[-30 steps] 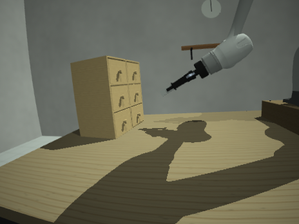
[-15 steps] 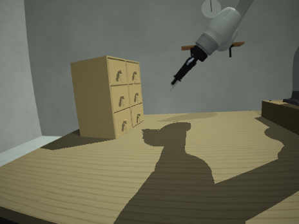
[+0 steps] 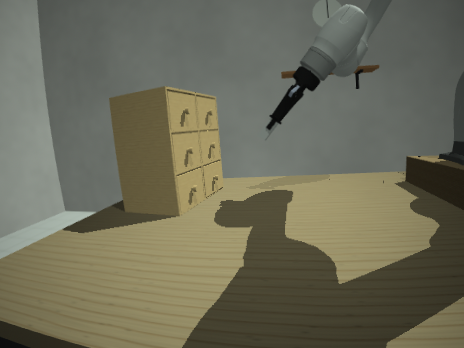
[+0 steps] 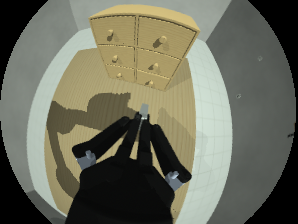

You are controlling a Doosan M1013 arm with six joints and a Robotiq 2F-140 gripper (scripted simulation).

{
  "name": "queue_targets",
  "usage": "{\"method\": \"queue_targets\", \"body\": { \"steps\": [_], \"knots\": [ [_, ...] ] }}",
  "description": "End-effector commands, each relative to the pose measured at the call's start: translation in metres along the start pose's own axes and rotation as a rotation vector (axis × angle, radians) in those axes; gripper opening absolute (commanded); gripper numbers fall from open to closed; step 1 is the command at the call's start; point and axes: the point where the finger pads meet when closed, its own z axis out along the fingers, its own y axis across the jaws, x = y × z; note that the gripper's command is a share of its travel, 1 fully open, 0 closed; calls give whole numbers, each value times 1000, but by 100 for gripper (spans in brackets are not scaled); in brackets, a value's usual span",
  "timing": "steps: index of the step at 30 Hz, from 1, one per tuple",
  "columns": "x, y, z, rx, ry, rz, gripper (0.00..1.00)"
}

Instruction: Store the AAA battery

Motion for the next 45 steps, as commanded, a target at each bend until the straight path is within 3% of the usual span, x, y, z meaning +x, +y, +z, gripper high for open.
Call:
{"method": "queue_targets", "body": {
  "steps": [1, 7, 15, 17, 25, 31, 45],
  "knots": [
    [3, 0, -3, -38, -19, -5, 0],
    [1, -4, -10, -25, -80, -4, 0],
    [-2, -6, -51, -23, -435, 0, 0],
    [-2, -6, -51, -23, -435, 0, 0],
    [-4, -6, -77, -23, -660, 2, 0],
    [-5, -7, -84, -23, -718, 3, 0],
    [-5, -7, -84, -23, -722, 3, 0]
  ]
}}
